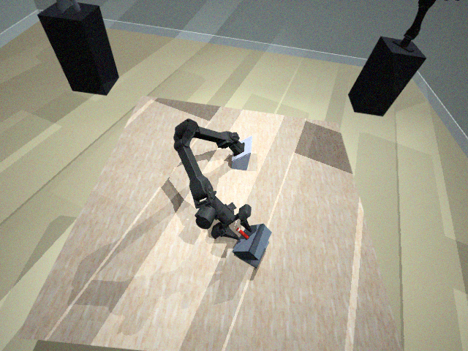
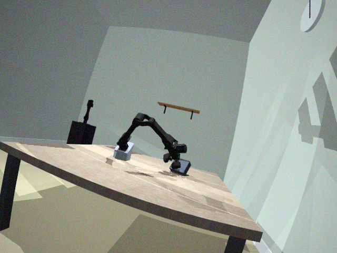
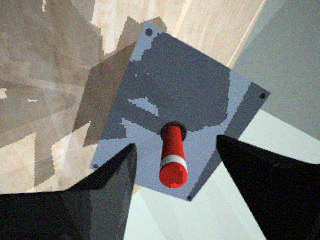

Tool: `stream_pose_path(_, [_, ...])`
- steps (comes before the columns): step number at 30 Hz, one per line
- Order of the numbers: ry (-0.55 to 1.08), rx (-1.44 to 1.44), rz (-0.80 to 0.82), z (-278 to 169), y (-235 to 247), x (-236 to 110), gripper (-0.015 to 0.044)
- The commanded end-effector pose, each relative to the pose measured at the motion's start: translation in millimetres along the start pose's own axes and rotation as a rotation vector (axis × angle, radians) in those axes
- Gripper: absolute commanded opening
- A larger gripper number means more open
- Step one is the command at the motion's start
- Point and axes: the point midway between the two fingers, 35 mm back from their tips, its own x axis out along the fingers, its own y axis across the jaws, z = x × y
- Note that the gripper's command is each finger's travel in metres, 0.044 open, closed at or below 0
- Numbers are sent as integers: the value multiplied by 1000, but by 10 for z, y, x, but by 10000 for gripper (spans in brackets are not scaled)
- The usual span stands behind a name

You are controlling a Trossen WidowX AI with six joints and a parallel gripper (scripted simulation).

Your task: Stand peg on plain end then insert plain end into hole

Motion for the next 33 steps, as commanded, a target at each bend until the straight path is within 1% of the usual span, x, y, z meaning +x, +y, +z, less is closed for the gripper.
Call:
stream_pose_path(1, [-1,0,-1,0,0,-17,394])
stream_pose_path(3, [-1,1,-1,-3,1,-43,440])
stream_pose_path(33, [-3,7,0,-47,17,-620,440])
